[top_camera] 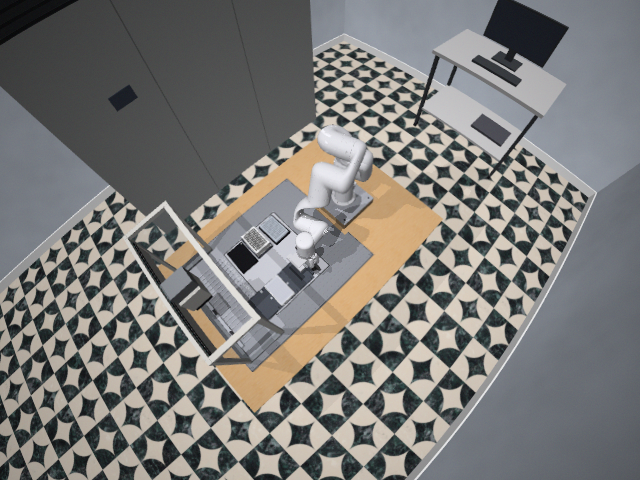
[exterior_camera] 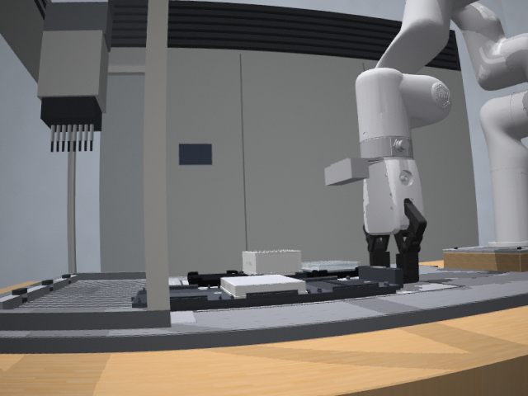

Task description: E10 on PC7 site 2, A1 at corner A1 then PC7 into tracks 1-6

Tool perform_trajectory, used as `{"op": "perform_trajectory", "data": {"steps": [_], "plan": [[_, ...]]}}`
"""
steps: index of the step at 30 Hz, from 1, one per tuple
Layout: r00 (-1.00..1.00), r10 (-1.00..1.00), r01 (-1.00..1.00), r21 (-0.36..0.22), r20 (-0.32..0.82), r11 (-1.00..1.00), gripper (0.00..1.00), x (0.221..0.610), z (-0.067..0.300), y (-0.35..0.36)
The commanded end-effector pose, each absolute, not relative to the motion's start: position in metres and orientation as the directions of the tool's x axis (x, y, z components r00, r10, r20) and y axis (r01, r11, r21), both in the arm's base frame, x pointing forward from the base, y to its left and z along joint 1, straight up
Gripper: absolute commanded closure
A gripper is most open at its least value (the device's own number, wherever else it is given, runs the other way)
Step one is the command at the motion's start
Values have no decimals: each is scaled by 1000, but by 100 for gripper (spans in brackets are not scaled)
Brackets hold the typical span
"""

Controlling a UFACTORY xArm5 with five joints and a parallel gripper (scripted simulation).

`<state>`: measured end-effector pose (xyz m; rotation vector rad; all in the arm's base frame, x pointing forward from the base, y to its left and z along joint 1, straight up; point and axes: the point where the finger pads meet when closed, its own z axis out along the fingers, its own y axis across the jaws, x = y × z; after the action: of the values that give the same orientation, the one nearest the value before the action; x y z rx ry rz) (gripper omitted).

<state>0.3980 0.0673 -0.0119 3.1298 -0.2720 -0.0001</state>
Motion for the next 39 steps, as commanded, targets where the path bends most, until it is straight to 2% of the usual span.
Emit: {"op": "perform_trajectory", "data": {"steps": [1,39], "plan": [[985,-173,-173,-1,4,-985,19,403,-11,67],[985,-173,-173,-1,4,-985,19,437,-11,61]]}}
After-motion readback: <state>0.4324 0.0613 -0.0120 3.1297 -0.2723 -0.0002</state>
